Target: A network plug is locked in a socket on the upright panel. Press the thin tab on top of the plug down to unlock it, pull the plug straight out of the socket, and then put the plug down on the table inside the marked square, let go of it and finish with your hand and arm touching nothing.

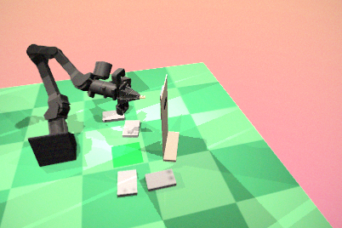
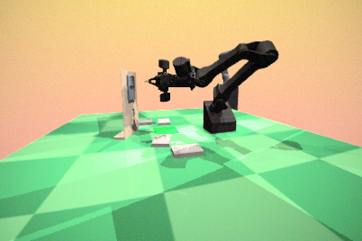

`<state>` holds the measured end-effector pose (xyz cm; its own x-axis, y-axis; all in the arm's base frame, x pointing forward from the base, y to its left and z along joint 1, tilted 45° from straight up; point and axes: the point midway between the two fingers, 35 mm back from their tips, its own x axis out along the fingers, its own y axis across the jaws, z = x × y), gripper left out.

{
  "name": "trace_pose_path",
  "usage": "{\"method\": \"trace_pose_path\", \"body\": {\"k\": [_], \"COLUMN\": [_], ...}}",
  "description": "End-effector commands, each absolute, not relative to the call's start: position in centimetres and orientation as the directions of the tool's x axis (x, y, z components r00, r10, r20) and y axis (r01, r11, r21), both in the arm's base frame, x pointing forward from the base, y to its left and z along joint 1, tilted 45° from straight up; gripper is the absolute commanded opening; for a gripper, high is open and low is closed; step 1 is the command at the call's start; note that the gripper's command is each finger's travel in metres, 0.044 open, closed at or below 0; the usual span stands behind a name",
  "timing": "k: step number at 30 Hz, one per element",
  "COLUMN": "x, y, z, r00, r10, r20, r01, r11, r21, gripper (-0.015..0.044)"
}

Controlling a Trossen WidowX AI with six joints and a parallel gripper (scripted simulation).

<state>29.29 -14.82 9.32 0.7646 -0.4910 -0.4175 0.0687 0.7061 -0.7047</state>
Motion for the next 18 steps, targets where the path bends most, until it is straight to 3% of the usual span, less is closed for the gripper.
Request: {"method": "trace_pose_path", "body": {"k": [1,12,18], "x": [29.1,28.2,28.3], "y": [-15.3,-15.9,-15.5], "z": [10.5,12.1,9.7], "r00": [0.771,0.772,0.768], "r10": [-0.493,-0.491,-0.419], "r20": [-0.404,-0.405,-0.485], "r01": [0.076,0.072,-0.053], "r11": [0.701,0.700,0.713], "r21": [-0.709,-0.711,-0.699], "gripper": [0.0000,0.0000,0.0000]}}
